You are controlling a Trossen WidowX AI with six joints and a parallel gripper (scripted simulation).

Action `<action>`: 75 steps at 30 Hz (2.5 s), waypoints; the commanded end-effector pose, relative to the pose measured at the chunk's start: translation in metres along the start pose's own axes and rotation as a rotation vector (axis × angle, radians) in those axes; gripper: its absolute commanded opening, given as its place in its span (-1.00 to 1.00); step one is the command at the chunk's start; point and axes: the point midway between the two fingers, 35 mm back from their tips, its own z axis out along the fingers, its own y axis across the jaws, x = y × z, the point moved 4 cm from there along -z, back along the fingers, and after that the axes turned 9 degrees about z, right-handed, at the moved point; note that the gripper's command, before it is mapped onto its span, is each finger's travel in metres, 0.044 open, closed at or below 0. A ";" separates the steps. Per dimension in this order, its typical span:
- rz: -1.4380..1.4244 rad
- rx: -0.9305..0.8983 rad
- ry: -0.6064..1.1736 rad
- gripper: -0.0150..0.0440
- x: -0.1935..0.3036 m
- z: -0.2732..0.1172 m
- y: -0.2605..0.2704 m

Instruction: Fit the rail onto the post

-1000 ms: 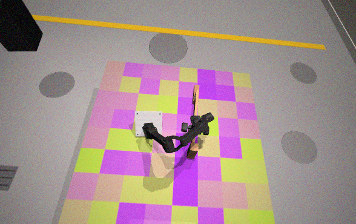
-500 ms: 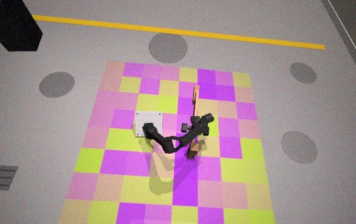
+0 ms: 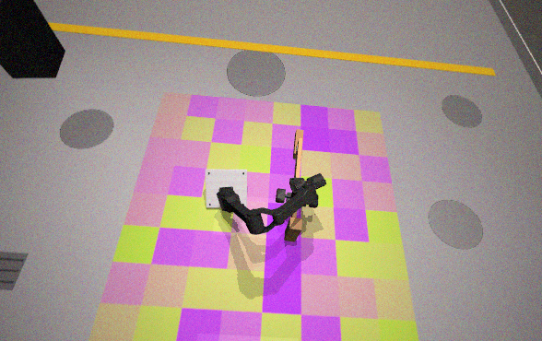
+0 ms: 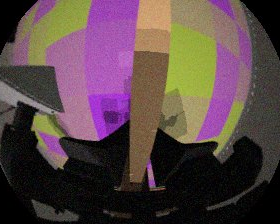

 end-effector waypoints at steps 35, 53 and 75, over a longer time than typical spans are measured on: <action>-0.003 0.003 0.001 -0.49 0.012 -0.001 -0.002; -0.003 0.003 0.001 -0.49 0.017 -0.001 -0.003; 0.001 0.002 0.000 0.49 0.019 -0.001 -0.004</action>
